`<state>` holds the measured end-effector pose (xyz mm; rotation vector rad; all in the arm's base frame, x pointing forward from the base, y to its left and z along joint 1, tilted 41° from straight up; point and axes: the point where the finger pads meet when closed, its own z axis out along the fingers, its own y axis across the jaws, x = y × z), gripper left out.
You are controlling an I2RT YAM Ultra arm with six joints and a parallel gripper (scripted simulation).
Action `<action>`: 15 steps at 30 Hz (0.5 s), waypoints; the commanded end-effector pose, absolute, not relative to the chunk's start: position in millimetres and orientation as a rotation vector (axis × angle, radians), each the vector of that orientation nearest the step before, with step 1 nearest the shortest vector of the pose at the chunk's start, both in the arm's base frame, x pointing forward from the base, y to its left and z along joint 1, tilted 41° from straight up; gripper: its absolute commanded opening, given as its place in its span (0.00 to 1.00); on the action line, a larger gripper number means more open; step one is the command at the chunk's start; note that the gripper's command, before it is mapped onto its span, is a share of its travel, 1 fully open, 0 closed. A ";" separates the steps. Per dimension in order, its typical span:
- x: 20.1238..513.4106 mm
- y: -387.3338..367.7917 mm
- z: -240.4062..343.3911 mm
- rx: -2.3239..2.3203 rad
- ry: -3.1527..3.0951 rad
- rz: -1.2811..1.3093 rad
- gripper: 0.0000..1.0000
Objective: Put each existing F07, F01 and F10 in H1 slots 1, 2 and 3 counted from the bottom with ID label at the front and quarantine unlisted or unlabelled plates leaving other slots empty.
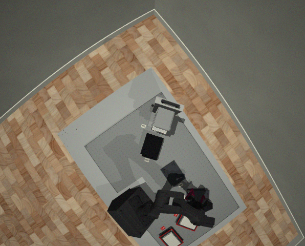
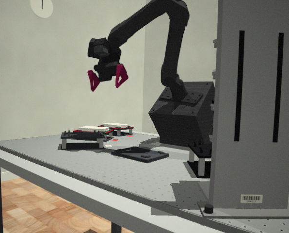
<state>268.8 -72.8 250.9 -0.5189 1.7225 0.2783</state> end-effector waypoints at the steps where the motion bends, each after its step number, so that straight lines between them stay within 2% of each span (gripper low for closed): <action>1: 260.9 -26.1 269.6 -0.775 1.554 0.167 1.00; 15: 257.5 13.9 272.9 -0.830 1.513 0.144 1.00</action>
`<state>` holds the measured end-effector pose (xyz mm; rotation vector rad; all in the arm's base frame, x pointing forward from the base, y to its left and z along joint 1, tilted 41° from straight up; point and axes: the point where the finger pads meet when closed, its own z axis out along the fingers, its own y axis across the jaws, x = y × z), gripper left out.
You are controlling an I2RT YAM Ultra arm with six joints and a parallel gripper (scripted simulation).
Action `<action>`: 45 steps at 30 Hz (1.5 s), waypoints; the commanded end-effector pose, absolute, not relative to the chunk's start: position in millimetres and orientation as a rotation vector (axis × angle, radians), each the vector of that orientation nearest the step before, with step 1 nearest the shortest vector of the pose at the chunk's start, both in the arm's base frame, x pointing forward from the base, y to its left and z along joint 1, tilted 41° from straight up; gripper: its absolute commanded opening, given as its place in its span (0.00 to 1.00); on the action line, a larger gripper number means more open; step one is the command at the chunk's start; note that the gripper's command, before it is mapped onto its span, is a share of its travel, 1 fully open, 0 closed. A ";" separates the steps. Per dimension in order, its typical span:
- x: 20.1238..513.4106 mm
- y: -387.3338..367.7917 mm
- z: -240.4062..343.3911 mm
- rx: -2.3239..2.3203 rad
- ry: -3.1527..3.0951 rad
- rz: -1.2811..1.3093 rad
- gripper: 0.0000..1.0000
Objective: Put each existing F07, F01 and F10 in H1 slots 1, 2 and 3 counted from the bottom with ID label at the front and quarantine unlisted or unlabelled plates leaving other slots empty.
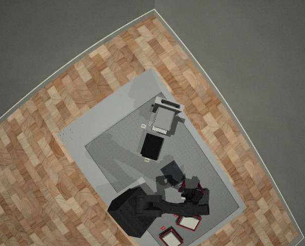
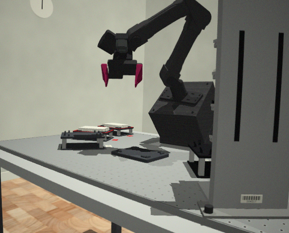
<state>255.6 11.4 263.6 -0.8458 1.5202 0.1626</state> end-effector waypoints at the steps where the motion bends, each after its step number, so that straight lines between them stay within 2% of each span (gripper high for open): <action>1: 257.2 17.2 273.2 -0.830 1.513 0.144 1.00; 23: 251.4 83.5 279.1 -0.827 1.510 0.145 1.00; 45: 223.7 133.8 263.1 -0.822 1.509 0.149 1.00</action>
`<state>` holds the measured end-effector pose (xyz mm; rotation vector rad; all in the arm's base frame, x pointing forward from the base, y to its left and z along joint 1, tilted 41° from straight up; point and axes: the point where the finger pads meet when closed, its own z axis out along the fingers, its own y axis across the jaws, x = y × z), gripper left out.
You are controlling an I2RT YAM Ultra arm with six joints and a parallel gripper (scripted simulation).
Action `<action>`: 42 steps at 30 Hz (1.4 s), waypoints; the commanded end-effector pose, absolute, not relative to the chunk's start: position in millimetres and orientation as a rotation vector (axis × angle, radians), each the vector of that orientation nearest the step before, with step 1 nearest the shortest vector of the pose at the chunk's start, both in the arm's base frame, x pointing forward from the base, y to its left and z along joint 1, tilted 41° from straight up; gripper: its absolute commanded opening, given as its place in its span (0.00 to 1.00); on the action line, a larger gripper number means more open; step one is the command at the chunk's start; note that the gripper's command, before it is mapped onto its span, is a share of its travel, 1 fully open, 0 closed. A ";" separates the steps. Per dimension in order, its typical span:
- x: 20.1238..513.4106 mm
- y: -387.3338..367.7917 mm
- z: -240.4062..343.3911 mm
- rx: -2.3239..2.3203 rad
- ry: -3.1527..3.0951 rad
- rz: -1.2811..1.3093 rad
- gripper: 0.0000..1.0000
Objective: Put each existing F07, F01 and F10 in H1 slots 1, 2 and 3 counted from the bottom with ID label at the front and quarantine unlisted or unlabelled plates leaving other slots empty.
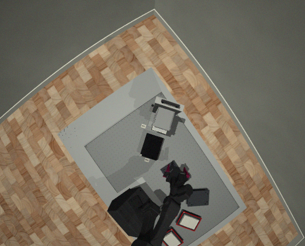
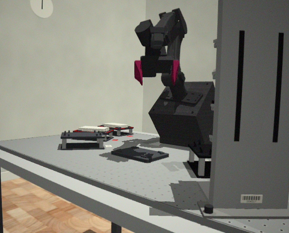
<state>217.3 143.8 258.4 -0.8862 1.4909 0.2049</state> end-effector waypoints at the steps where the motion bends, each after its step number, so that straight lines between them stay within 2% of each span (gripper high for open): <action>1: 222.1 136.5 262.2 -0.822 1.510 0.150 1.00; 42: 165.1 240.9 227.4 -0.820 1.516 0.156 1.00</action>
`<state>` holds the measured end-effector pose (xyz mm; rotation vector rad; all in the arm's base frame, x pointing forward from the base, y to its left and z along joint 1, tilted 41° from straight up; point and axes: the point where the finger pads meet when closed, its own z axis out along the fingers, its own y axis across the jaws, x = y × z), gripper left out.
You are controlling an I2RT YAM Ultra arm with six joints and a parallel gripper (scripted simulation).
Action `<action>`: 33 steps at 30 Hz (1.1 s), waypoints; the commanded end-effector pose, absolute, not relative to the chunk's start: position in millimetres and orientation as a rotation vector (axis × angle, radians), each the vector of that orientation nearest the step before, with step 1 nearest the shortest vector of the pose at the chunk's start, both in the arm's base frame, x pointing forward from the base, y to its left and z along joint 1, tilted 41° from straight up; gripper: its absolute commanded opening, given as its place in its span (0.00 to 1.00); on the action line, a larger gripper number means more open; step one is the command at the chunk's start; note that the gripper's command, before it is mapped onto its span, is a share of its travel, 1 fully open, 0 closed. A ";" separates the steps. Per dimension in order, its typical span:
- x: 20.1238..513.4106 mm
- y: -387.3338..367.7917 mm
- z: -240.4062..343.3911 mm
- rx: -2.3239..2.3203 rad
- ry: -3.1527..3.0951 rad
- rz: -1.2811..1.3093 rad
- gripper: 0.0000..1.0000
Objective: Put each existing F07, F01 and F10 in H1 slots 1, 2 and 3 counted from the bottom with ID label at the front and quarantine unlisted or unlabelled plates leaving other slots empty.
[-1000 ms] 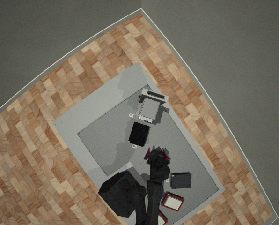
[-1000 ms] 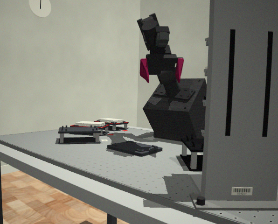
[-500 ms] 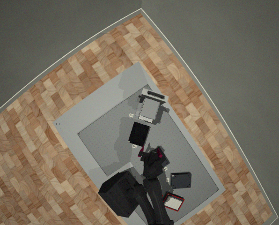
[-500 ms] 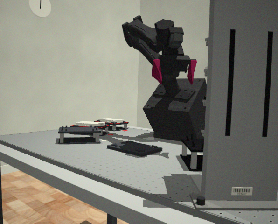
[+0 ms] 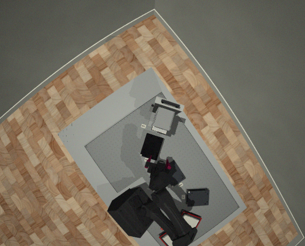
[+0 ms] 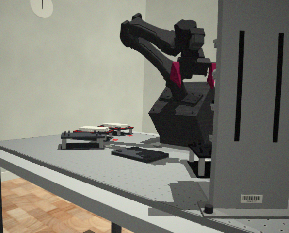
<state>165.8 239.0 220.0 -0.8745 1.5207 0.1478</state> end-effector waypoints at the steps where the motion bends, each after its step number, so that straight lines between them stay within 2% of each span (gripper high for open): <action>1: 163.5 243.8 226.5 -0.820 1.517 0.156 1.00; 17: 141.6 283.4 213.5 -0.820 1.517 0.157 1.00; 33: 143.4 285.0 210.2 -0.820 1.517 0.157 1.00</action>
